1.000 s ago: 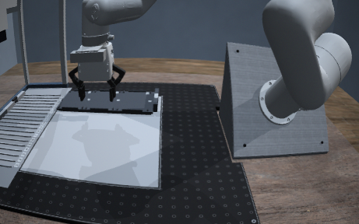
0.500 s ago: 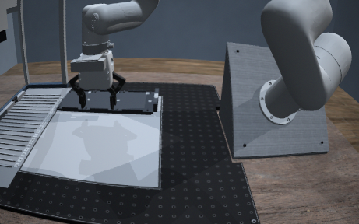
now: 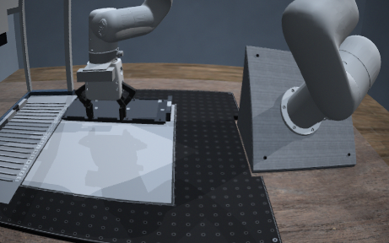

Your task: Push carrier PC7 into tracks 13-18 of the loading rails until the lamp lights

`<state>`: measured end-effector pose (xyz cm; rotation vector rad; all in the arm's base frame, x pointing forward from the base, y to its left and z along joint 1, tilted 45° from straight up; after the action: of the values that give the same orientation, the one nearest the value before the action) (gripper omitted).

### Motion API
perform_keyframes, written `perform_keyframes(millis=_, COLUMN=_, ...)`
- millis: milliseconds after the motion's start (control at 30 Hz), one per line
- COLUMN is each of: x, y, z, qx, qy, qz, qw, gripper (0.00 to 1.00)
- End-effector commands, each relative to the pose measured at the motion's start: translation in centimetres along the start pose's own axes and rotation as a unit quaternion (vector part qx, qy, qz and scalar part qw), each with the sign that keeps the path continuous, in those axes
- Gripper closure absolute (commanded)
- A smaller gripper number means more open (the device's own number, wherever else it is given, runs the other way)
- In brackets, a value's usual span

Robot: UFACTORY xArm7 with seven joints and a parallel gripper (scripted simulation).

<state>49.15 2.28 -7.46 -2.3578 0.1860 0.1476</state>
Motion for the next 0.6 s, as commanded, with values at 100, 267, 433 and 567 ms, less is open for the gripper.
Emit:
perform_keyframes(millis=100, x=0.14, y=0.07, z=0.08, qx=-0.001, qy=0.002, qz=0.000, qw=1.000, gripper=0.00)
perform_keyframes(millis=267, x=0.14, y=0.07, z=0.41, qx=-0.001, qy=0.002, qz=0.000, qw=1.000, gripper=0.00)
perform_keyframes(millis=433, x=0.14, y=0.07, z=0.74, qx=-0.001, qy=0.002, qz=0.000, qw=1.000, gripper=0.00)
perform_keyframes(millis=567, x=0.14, y=0.07, z=0.88, qx=-0.001, qy=0.002, qz=0.000, qw=1.000, gripper=0.00)
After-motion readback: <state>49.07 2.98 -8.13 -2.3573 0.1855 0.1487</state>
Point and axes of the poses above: the point where the finger pads meet when closed, its own z axis out along the fingers, its own x axis across the jaws, y = z × x, the point moved 2 cm from there along -z, back along the fingers, and after that the axes turned 13 degrees about z, right-handed, at the moved point
